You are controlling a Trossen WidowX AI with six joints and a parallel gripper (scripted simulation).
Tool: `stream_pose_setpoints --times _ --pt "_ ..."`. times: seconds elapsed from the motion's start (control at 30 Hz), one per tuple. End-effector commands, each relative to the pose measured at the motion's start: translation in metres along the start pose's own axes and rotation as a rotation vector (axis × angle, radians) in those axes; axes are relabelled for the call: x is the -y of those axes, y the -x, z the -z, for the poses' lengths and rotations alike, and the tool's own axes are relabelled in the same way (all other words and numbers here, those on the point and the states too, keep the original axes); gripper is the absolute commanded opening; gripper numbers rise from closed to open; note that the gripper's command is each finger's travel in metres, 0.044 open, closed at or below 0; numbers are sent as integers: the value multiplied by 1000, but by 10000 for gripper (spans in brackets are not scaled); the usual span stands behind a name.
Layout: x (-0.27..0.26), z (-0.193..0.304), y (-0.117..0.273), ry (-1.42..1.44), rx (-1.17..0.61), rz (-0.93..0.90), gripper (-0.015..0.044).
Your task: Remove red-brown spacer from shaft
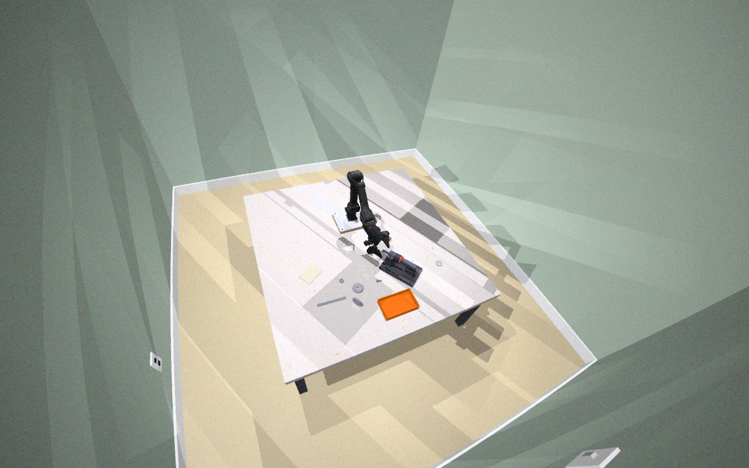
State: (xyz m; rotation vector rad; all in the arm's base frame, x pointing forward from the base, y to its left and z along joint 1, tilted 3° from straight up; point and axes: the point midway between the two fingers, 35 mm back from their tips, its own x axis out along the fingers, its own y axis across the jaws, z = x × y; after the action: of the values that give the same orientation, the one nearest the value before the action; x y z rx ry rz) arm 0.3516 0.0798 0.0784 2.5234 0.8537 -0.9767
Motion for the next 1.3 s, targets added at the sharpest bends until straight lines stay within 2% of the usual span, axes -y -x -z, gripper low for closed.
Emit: stream_pose_setpoints --times 0.0,0.63,1.27 --pt "0 -1 -1 -4 3 -2 440" --pt "0 -1 -1 -4 3 -2 440" --pt "0 -1 -19 -4 2 -2 440"
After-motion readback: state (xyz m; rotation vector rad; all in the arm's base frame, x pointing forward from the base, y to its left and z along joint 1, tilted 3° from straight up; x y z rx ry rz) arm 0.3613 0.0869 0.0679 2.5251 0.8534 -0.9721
